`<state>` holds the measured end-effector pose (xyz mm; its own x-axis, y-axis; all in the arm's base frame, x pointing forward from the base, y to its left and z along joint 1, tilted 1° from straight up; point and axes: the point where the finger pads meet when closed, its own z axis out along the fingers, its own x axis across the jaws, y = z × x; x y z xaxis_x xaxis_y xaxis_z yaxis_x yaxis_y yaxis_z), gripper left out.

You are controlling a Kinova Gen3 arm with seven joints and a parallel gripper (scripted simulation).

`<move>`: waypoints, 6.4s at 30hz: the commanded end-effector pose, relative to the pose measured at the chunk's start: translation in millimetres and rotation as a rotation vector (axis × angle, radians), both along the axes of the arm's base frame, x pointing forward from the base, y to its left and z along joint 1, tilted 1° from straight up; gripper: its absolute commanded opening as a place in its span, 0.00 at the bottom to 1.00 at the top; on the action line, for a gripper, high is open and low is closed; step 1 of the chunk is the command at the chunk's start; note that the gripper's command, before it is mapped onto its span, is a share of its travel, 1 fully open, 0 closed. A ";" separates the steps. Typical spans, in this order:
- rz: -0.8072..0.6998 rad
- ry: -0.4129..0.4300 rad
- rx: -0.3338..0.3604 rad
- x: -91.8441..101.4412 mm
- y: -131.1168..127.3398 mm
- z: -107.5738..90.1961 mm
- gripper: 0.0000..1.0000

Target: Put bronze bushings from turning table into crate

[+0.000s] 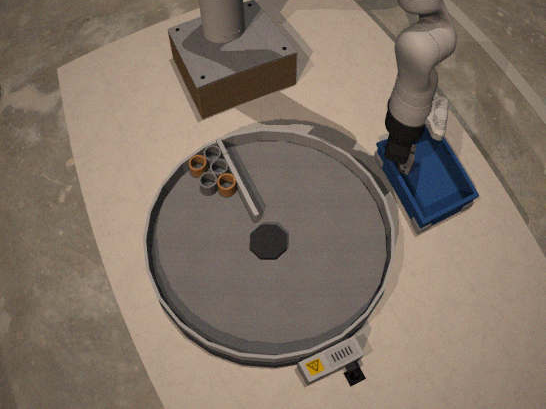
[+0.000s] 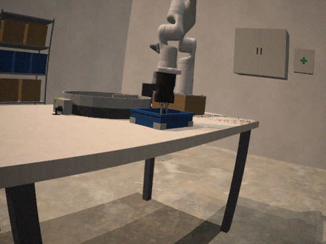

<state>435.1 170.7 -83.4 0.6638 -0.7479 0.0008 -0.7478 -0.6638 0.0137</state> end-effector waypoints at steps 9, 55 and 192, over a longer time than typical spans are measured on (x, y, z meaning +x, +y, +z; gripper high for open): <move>0.000 -0.002 0.001 0.7 0.3 0.7 0.42; 0.000 -0.002 0.001 0.7 0.3 0.7 0.42; 0.000 -0.001 0.000 1.8 -0.4 97.1 0.42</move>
<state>432.1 167.4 -2.5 0.6625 -0.7490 -0.0036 -0.7486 -0.6623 0.0297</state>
